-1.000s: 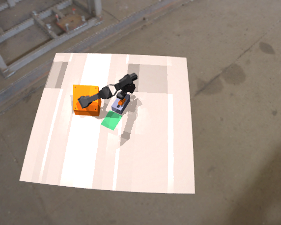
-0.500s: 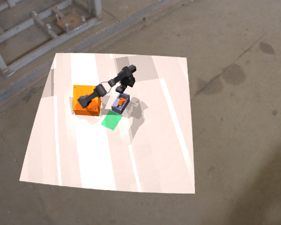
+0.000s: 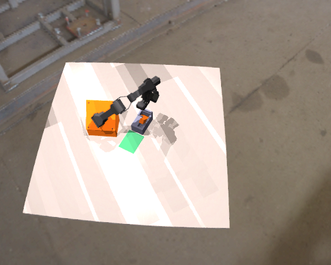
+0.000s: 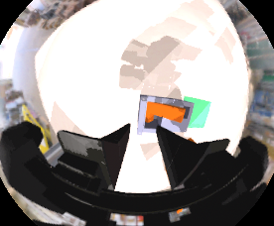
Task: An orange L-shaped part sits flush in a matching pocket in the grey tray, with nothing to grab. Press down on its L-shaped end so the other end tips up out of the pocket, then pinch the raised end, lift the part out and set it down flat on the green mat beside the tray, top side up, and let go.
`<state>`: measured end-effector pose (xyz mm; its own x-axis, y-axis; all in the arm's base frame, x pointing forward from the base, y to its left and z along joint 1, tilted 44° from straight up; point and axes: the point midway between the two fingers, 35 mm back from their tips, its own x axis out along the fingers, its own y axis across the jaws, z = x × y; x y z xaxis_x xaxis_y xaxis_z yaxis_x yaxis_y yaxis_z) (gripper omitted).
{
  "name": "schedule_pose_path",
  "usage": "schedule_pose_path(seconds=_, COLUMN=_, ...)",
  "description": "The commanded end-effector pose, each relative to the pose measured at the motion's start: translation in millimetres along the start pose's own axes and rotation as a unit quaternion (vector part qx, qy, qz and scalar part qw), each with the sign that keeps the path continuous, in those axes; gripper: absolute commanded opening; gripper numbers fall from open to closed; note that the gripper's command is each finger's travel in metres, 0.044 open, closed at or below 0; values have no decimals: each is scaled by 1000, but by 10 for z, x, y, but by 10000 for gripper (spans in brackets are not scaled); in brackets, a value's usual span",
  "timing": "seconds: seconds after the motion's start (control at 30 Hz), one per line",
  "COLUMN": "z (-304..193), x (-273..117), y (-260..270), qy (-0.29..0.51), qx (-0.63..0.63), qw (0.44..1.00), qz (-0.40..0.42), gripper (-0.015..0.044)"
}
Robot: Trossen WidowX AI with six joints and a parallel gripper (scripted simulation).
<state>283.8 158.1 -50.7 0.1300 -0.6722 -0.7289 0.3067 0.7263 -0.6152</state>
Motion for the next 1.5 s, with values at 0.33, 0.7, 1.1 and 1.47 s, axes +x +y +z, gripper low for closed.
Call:
schedule_pose_path(seconds=0.33, z=53, x=-11, y=-252, qy=3, qx=-242, qw=970, qz=-2, gripper=280)
schedule_pose_path(seconds=0.7, z=96, x=-3, y=-782, qy=13, qx=-683, qw=730, qz=0, gripper=280)
schedule_pose_path(seconds=1.1, z=96, x=73, y=-813, qy=13, qx=-706, qw=708, qz=0, gripper=280)
schedule_pose_path(seconds=1.47, z=92, x=348, y=-821, qy=13, qx=-706, qw=708, qz=0, gripper=280)
